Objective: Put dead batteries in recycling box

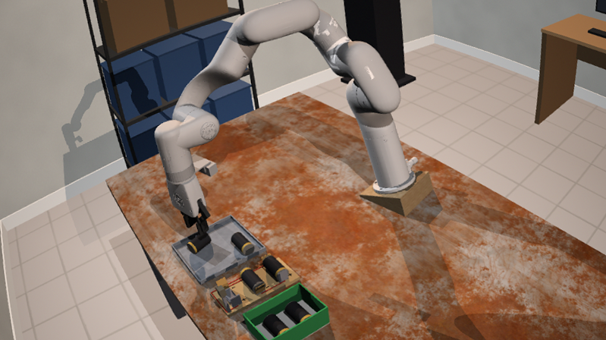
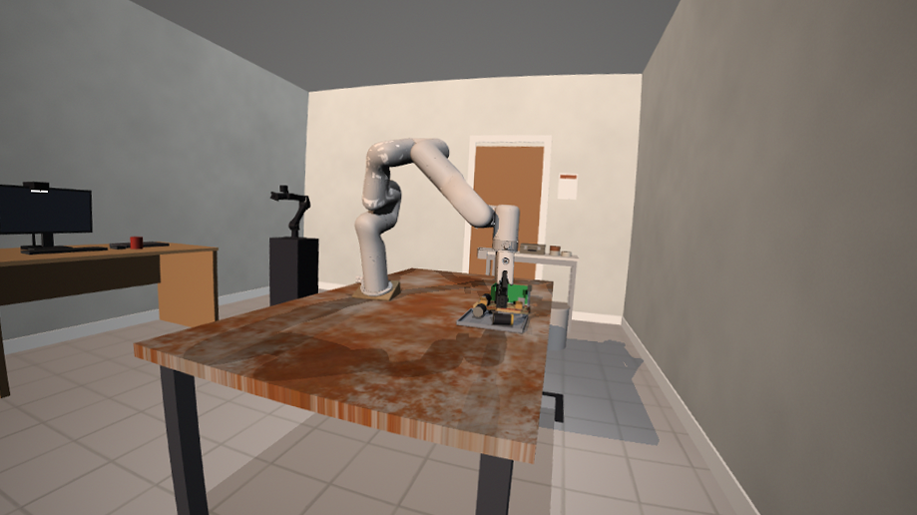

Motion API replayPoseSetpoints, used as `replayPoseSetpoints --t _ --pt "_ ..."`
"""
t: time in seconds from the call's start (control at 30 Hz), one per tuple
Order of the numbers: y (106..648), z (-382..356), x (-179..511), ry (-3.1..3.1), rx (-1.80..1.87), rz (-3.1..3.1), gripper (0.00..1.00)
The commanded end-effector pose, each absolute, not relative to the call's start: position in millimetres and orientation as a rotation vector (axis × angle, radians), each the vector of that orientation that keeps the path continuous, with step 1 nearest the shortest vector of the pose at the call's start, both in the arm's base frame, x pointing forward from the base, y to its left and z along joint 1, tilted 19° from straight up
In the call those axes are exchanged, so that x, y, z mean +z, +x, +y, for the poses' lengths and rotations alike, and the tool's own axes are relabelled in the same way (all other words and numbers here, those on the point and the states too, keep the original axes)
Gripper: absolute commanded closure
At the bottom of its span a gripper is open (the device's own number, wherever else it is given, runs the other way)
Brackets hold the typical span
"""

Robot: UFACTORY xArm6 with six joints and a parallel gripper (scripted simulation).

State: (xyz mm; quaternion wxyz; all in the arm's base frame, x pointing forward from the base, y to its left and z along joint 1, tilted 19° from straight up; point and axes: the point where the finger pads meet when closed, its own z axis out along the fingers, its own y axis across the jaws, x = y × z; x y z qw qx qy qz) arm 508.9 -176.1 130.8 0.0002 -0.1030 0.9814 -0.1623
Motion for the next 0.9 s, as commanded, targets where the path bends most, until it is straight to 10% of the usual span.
replayPoseSetpoints --t 0.0,0.87 --pt "510 -178 128 -0.323 -0.511 3.078 0.49" --pt "512 -190 90 -0.323 -0.511 3.078 0.49"
